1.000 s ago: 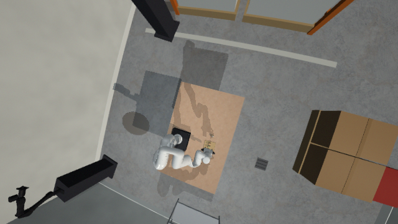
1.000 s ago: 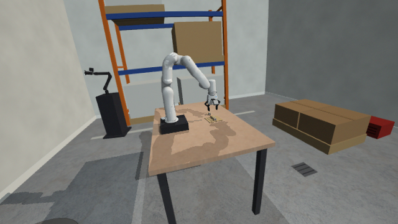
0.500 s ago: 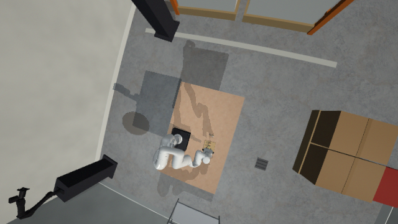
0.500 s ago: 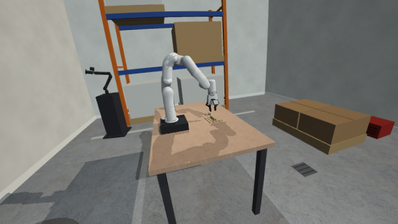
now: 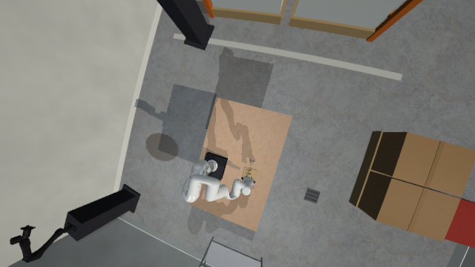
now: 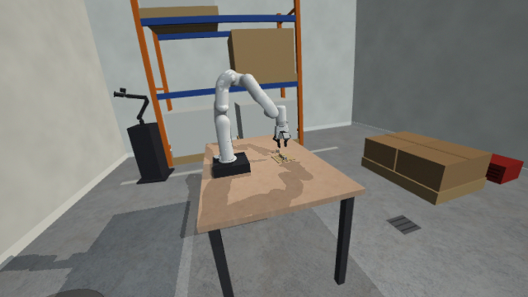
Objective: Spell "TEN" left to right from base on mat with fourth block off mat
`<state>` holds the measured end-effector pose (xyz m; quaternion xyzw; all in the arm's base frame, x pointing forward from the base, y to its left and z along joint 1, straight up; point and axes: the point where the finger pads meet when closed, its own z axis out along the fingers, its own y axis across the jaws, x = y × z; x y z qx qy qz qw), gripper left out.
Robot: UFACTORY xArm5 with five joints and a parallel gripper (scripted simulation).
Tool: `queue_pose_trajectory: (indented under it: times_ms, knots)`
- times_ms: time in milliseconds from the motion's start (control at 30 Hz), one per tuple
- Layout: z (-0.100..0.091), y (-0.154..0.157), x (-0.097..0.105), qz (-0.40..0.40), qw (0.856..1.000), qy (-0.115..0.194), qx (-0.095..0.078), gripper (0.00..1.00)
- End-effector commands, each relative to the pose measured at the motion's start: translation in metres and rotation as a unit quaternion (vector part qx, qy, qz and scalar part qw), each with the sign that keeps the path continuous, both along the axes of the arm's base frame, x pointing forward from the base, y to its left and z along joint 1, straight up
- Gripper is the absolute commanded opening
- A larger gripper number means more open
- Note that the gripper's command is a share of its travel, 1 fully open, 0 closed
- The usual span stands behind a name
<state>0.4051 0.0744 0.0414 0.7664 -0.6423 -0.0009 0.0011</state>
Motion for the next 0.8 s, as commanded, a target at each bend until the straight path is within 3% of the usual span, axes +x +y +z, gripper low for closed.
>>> queue_pose_trajectory:
  times_ms: [0, 767]
  knots:
    - [0.001, 0.0, 0.001, 0.0, 1.0, -0.002, 0.0, 0.47]
    - [-0.01, 0.0, 0.001, 0.0, 1.0, -0.002, 0.0, 0.47]
